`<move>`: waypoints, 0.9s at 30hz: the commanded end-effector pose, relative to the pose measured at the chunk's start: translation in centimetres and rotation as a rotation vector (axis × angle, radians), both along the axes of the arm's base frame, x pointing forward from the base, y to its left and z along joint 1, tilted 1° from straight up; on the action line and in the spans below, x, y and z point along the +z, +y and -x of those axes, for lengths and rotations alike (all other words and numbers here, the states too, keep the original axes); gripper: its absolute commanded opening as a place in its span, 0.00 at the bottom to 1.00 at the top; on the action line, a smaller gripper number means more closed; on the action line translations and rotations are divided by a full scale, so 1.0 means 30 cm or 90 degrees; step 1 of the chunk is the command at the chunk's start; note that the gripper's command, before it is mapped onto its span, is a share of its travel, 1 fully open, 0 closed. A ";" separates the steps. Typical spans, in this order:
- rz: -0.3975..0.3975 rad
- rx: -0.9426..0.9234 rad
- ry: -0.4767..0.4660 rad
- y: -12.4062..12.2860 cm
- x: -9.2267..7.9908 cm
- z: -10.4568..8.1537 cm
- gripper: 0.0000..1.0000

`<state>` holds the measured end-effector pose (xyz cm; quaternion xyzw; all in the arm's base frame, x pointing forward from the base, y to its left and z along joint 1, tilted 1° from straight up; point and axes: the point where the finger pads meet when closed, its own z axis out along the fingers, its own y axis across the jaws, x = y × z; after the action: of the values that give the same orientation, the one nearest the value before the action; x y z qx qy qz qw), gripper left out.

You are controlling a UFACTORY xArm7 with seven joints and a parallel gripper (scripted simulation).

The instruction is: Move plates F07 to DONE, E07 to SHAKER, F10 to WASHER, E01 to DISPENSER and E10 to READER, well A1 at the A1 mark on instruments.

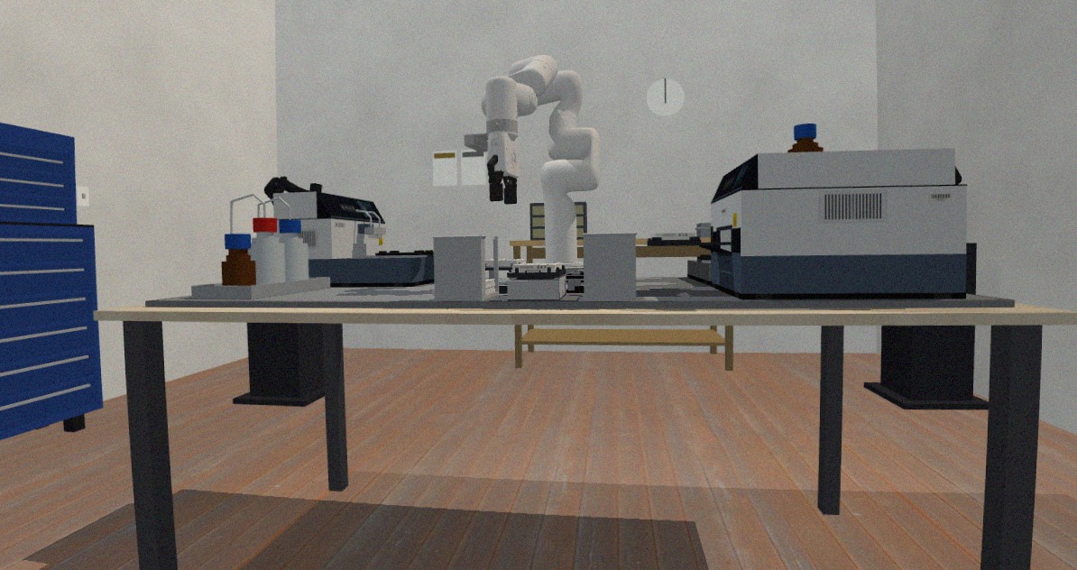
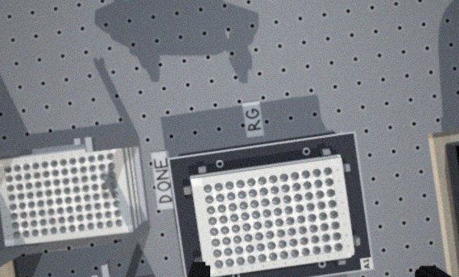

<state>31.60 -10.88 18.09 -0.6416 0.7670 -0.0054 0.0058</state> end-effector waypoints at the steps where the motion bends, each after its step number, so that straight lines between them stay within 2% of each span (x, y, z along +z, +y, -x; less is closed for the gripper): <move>1: 0.004 -0.095 -0.003 -0.001 0.006 -0.005 1.00; 3: 0.004 -0.095 -0.003 -0.001 0.006 -0.005 1.00; 18: -0.003 -0.477 -0.005 -0.002 0.006 -0.005 1.00; 20: -0.003 -0.477 -0.005 -0.002 0.006 -0.005 1.00; 27: -0.006 -0.655 -0.006 -0.002 0.006 -0.005 1.00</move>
<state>31.60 -10.88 18.09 -0.2331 0.9724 -0.0031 0.0076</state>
